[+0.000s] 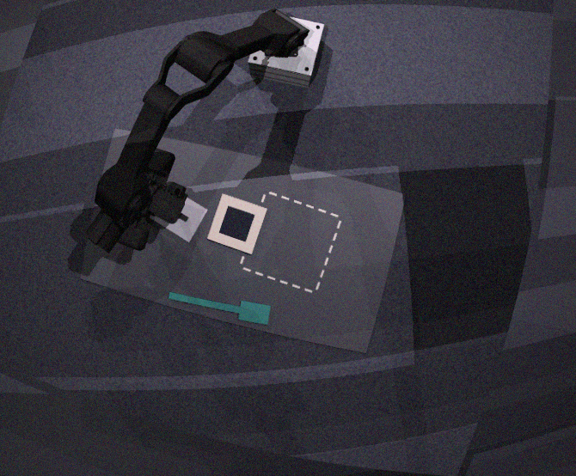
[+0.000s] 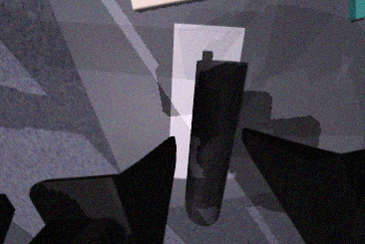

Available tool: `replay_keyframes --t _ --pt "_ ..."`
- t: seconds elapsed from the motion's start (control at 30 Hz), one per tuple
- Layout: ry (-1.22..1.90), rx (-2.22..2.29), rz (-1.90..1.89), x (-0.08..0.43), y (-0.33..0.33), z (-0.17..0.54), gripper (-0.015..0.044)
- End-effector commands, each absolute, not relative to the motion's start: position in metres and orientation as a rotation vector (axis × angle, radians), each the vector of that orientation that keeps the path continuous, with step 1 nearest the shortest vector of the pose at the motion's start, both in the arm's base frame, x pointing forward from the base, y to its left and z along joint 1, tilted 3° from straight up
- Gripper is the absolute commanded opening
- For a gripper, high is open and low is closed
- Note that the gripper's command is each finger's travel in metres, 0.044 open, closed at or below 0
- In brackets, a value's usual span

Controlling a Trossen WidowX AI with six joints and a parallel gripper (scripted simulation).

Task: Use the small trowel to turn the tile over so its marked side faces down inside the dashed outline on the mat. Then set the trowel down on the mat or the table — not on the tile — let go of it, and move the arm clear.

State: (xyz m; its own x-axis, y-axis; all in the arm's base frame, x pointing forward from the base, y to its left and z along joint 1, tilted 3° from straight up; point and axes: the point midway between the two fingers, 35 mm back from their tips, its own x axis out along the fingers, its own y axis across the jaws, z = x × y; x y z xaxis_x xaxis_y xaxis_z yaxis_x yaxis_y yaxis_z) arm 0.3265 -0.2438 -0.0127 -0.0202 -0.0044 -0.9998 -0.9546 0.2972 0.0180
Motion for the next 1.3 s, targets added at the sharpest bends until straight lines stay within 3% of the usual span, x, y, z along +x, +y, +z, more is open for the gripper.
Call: replay_keyframes --t 0.0,0.33,1.27 --pt "1.352 -0.982 0.997 0.327 -0.243 -0.013 0.0270" --pt "1.352 -0.982 0.997 0.326 -0.242 0.033 0.0270" --pt "1.423 -0.829 0.841 0.327 -0.246 0.023 0.0270"
